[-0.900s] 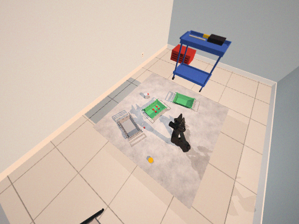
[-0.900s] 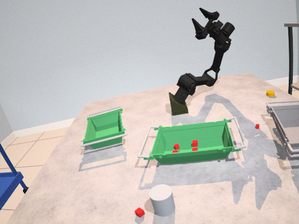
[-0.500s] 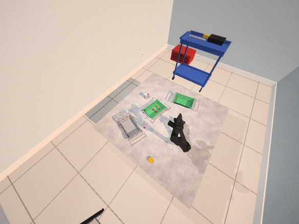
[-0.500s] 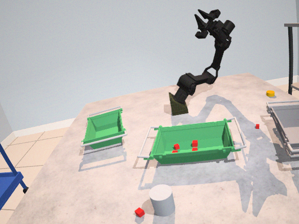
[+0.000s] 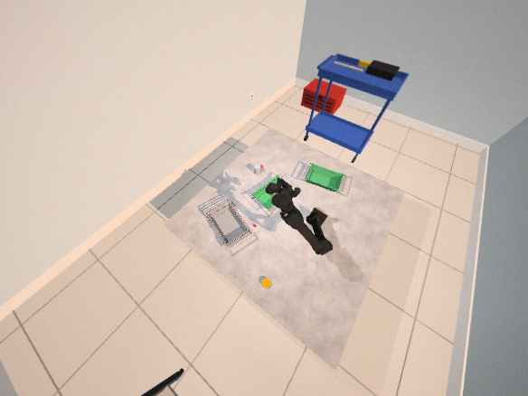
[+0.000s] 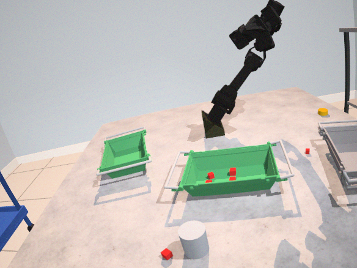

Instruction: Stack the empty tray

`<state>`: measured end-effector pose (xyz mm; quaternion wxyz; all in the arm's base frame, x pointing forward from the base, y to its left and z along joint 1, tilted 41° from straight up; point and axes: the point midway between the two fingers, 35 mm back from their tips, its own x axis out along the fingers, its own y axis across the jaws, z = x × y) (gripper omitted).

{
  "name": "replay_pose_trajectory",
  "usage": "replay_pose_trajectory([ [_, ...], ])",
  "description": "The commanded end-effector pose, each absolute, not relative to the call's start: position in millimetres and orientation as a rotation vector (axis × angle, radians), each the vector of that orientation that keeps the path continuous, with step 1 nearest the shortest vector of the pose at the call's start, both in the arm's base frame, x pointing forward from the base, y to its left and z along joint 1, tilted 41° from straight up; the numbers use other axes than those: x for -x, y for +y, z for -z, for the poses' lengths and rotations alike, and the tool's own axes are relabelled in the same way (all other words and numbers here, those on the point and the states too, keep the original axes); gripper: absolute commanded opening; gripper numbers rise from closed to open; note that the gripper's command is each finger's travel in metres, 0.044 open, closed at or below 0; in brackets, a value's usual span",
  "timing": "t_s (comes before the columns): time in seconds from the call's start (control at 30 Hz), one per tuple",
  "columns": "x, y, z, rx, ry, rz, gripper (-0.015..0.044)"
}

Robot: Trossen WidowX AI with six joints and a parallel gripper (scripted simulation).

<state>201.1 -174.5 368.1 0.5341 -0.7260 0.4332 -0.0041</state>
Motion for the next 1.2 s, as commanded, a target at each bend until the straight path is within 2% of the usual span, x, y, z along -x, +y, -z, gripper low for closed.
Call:
replay_pose_trajectory([
  [0.0, -252.4, -161.1, -339.9, 1.821, 0.917, -0.353, 0.0082],
  [0.3, -338.6, -104.5, -268.0, 1.887, 0.521, -1.069, 0.0082],
  [0.5, -379.9, -53.3, -221.7, 1.832, 0.067, -1.448, 0.0082],
  [0.67, -402.6, -13.9, -189.8, 1.724, -0.288, -1.604, 0.0082],
  [1.17, -407.1, -3.8, -178.0, 1.719, -0.302, -1.608, 0.0082],
])
